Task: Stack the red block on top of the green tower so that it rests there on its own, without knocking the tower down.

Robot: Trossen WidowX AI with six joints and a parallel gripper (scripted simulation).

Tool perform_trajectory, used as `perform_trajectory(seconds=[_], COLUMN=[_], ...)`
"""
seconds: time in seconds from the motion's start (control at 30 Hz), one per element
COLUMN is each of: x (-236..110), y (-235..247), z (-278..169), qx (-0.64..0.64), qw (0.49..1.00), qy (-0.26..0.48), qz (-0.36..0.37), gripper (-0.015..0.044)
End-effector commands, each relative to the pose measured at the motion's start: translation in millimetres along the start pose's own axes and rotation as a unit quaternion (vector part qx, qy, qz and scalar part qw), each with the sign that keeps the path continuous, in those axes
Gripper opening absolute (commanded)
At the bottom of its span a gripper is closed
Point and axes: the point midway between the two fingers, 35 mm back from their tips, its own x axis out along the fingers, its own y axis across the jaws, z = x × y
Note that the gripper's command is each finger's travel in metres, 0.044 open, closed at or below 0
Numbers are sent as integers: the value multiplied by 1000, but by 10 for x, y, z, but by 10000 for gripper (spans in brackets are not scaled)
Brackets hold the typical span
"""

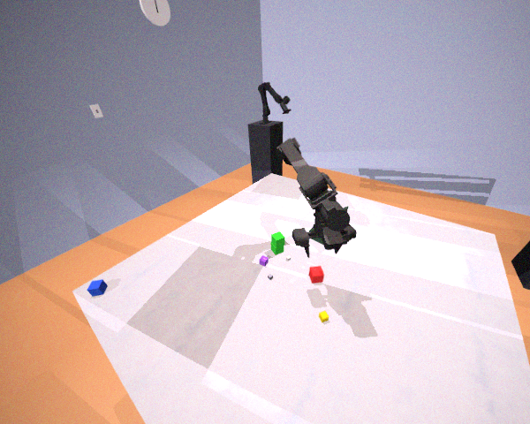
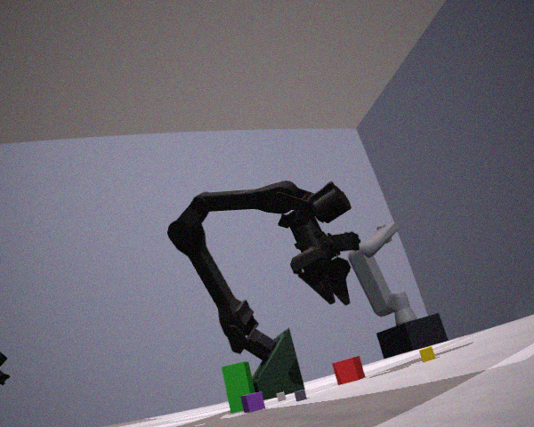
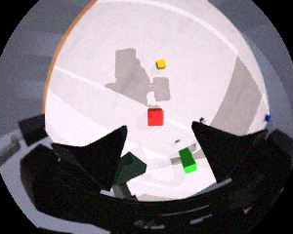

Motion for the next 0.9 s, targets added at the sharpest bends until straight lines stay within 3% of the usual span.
perform_trajectory(seconds=[0.0,0.27,0.53,0.87], x=[280,321,827,907], y=[-15,-1,-7,4], z=[-183,-202,-285,-304], qx=[12,12,13,13], qw=[998,997,997,997], qy=[68,71,71,71], qz=[-11,-12,-13,-13], gripper=[440,440,440,440])
